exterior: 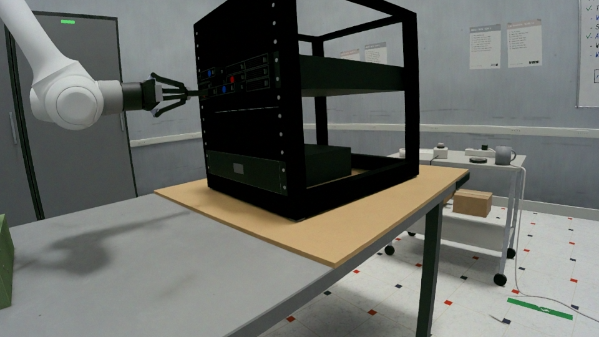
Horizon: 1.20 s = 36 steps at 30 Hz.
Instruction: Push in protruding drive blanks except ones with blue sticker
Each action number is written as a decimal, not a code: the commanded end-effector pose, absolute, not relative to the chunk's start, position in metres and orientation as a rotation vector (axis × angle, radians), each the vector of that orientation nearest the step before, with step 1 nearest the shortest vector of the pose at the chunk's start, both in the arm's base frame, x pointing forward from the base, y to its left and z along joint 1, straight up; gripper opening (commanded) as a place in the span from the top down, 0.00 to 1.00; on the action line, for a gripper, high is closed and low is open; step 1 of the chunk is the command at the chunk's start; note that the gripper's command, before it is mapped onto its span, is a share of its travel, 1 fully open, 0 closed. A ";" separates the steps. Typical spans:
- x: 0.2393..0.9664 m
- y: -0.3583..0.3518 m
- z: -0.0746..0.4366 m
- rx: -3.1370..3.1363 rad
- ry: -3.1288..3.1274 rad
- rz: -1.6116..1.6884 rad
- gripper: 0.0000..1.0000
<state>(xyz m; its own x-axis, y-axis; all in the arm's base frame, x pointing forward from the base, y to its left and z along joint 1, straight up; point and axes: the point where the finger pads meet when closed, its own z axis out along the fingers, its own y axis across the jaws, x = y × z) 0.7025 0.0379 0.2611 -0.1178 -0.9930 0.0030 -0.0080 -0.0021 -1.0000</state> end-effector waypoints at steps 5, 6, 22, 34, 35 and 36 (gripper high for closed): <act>0.704 0.038 0.262 -1.158 1.300 -1.294 0.90; 0.705 0.038 0.262 -1.158 1.300 -1.294 0.90; 0.713 0.037 0.262 -1.158 1.300 -1.294 0.90; 0.722 0.036 0.262 -1.158 1.300 -1.294 0.90; 0.722 0.036 0.262 -1.158 1.300 -1.294 0.90; 0.722 0.036 0.262 -1.158 1.300 -1.294 0.90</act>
